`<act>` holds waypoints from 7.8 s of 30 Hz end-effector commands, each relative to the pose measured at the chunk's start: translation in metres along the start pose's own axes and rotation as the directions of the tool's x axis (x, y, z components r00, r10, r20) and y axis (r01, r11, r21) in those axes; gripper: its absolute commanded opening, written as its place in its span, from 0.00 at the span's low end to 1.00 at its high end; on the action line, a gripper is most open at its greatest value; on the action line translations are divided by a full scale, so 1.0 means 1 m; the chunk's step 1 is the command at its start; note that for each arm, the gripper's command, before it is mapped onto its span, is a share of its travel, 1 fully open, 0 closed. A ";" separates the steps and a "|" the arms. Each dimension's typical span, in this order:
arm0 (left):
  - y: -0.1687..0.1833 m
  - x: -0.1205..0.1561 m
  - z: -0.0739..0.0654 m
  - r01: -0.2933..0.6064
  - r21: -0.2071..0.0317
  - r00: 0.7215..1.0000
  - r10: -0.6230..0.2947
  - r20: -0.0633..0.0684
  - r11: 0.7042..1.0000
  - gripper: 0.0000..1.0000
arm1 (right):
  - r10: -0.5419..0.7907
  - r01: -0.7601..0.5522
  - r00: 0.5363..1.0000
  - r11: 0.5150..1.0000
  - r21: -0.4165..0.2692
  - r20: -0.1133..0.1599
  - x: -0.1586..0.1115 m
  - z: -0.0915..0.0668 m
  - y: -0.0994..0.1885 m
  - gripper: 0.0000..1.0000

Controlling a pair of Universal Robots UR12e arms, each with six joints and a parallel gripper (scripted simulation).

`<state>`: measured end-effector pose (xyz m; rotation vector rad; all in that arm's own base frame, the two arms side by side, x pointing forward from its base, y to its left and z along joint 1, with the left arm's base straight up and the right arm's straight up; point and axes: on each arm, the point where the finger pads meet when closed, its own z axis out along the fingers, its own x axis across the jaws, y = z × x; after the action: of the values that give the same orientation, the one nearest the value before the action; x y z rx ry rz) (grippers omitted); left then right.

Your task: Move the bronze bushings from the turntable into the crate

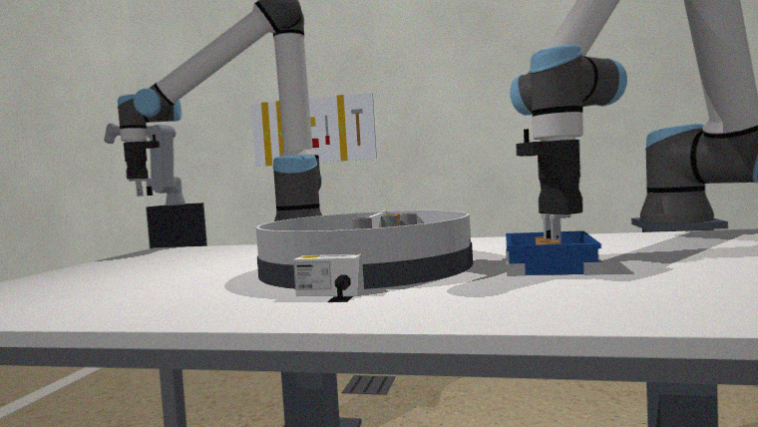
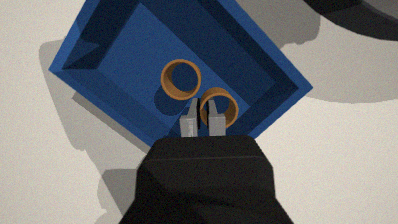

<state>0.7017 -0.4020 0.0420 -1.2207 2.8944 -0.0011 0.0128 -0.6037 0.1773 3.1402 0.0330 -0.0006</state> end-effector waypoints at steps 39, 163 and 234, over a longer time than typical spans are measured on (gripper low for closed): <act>0.001 0.002 0.001 -0.001 -0.001 1.000 0.001 0.000 1.000 0.38 | -0.001 0.001 1.000 1.000 0.001 0.000 0.001 0.000 0.000 1.00; -0.001 0.002 -0.103 -0.001 0.002 1.000 0.001 0.000 1.000 0.38 | -0.001 0.001 1.000 1.000 0.001 0.000 0.001 0.000 0.000 1.00; -0.149 0.312 -0.102 -0.002 0.001 1.000 0.002 -0.001 1.000 0.36 | -0.001 0.001 1.000 1.000 0.001 0.000 0.001 0.000 0.000 1.00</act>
<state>0.5934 -0.7249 0.1444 -1.2233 2.8938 -0.0033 0.0128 -0.6037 0.1773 3.1402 0.0330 -0.0006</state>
